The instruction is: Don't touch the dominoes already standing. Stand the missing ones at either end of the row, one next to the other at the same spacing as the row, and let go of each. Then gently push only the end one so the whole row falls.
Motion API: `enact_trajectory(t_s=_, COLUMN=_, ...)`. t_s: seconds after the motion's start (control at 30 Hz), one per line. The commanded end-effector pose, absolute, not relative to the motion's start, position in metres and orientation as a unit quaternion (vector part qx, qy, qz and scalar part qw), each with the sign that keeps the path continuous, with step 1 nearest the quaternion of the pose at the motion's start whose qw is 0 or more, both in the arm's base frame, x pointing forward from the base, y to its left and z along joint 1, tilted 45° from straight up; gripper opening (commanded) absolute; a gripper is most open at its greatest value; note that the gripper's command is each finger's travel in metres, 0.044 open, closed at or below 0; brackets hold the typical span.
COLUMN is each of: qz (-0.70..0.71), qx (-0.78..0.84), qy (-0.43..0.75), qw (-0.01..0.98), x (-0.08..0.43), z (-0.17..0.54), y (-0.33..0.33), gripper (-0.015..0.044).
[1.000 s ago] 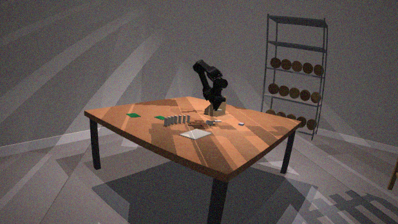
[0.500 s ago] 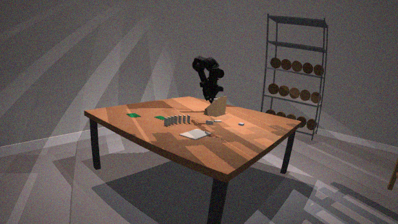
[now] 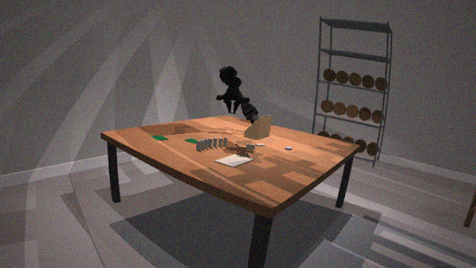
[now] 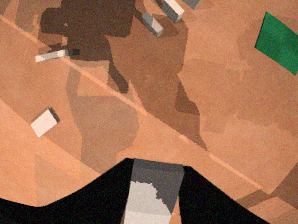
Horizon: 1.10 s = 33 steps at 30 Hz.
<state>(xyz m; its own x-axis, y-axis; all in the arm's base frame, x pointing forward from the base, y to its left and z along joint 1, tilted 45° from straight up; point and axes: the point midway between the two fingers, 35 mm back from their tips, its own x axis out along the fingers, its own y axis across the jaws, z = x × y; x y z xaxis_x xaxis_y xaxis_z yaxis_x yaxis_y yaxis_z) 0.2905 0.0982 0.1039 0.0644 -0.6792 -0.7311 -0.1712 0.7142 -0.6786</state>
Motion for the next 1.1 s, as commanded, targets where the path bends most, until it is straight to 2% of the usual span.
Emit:
enact_trajectory(t_s=0.0, qz=-0.087, qx=-0.438, qy=0.681, qw=0.58, x=0.267, z=0.137, y=0.047, gripper=0.0107)
enact_trajectory(t_s=0.43, qz=-0.081, qx=-0.434, qy=0.684, qw=0.581, x=0.266, z=0.136, y=0.045, gripper=0.0107)
enact_trajectory(t_s=1.07, qz=0.051, qx=-0.272, qy=0.684, qw=0.675, x=0.249, z=0.1, y=0.025, gripper=0.0107)
